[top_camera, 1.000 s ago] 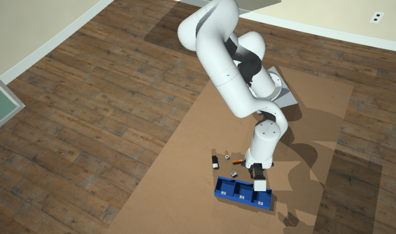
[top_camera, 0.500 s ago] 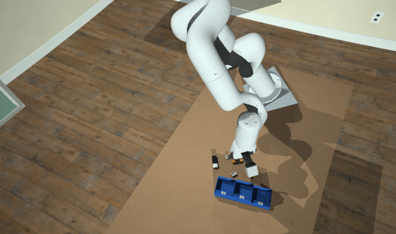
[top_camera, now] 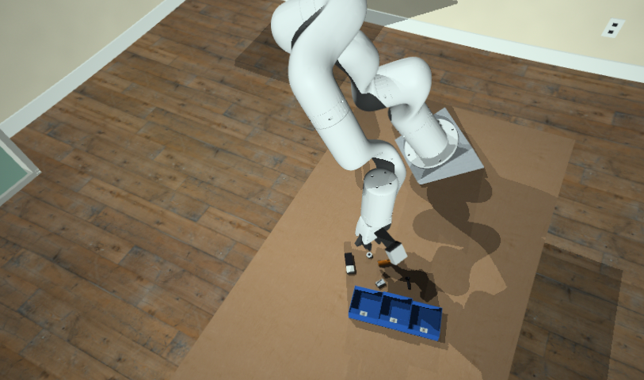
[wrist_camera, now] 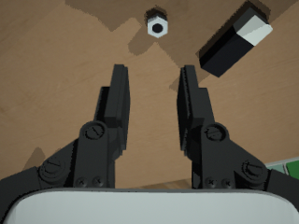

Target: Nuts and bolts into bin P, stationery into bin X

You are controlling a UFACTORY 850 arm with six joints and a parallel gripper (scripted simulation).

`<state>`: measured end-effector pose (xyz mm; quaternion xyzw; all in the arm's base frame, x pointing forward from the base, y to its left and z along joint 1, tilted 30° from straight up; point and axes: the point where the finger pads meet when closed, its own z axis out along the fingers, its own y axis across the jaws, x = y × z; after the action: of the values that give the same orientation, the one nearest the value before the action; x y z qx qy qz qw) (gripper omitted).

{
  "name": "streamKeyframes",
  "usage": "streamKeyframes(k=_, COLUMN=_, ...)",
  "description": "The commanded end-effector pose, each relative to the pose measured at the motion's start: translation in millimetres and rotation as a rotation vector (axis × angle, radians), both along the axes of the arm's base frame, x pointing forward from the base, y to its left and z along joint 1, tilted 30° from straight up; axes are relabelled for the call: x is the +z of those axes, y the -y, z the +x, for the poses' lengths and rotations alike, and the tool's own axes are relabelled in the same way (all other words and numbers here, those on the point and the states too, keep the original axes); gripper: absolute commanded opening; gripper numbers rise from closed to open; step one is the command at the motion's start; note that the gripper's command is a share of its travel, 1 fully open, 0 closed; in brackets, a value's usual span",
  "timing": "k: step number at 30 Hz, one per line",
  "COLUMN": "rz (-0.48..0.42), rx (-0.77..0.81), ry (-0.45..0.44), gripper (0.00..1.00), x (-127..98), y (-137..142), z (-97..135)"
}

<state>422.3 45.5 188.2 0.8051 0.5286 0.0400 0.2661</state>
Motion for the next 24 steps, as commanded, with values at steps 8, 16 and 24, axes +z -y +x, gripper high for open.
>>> streamKeyframes(k=8, rz=-0.093, rx=0.277, ry=-0.1, gripper=0.33, x=0, y=25, z=-3)
streamKeyframes(k=16, rz=-0.14, rx=0.435, ry=-0.155, gripper=0.33, x=-3, y=13, z=2)
streamKeyframes(k=24, rz=-0.159, rx=0.507, ry=-0.186, gripper=0.33, x=-4, y=8, z=4)
